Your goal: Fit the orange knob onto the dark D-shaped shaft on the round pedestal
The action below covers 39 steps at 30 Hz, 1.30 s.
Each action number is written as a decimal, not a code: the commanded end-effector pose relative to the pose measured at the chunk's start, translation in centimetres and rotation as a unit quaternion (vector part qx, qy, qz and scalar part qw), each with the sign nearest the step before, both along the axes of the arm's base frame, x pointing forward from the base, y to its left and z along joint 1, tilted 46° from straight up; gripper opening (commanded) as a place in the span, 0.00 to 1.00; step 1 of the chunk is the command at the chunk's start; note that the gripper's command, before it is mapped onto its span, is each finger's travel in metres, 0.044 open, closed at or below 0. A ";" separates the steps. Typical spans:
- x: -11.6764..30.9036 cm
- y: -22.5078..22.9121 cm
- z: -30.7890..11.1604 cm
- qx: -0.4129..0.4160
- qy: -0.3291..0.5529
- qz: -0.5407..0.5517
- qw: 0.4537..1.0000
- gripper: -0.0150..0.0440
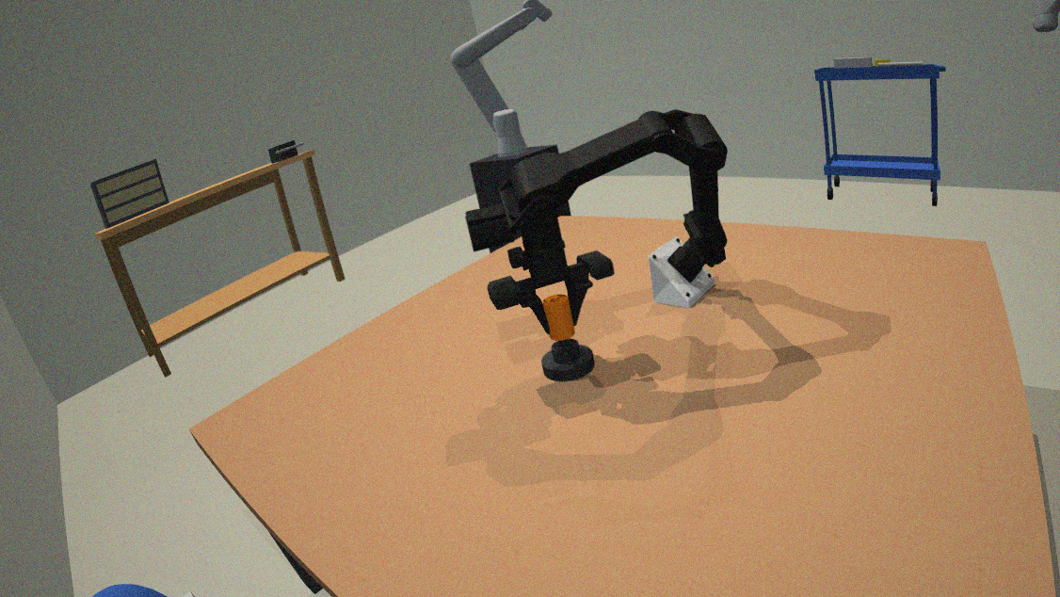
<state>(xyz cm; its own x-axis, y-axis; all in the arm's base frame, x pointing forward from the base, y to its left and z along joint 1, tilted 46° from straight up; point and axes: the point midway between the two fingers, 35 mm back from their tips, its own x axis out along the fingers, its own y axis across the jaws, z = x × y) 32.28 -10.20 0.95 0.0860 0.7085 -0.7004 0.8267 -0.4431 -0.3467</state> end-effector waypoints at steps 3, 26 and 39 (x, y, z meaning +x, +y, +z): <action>0.3 0.1 -0.2 -0.003 -0.002 -0.002 1.000 0.25; -0.3 0.0 0.4 0.006 0.069 -0.072 0.995 0.25; -0.3 0.2 0.2 0.006 0.073 -0.075 0.995 0.25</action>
<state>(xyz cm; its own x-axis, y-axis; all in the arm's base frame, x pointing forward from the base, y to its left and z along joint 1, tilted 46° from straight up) 31.89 -10.01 1.16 0.0877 0.7065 -0.7022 0.6967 -0.5474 -0.4637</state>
